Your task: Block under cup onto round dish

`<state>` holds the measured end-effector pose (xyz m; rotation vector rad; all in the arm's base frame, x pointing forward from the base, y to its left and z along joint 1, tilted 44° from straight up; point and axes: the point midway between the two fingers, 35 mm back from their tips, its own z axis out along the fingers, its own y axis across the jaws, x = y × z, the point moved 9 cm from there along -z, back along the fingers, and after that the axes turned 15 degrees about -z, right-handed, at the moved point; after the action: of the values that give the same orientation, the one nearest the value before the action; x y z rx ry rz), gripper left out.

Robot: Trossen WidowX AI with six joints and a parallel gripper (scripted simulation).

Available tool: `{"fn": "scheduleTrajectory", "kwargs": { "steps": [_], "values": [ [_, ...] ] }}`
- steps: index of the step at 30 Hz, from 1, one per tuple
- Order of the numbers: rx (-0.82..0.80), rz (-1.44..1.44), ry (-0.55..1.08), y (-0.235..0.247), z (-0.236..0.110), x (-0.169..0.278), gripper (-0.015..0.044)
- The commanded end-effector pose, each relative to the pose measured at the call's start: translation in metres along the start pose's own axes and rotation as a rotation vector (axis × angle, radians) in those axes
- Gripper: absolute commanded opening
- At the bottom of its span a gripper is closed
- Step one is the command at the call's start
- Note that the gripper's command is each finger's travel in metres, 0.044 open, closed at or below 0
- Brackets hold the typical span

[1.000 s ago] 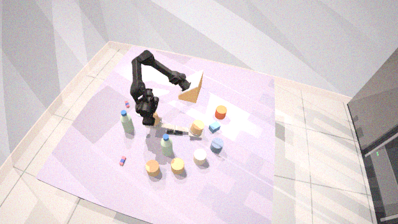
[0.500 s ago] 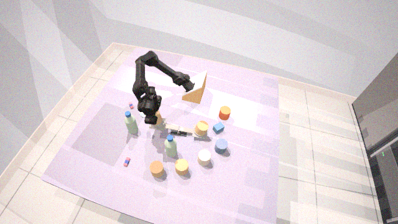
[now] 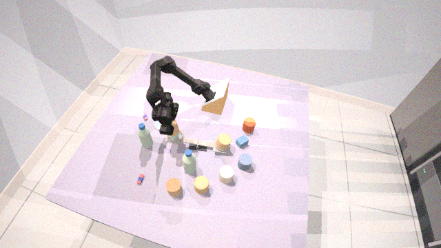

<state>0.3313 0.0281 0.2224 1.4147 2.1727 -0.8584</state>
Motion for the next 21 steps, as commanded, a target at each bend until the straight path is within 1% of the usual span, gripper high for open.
{"fn": "scheduleTrajectory", "kwargs": {
  "steps": [1, 21],
  "values": [
    [-0.010, 0.001, -0.002, 0.000, -0.009, 0.001, 0.0000],
    [-0.010, -0.002, -0.007, -0.005, -0.033, 0.002, 0.0000]
  ]
}}
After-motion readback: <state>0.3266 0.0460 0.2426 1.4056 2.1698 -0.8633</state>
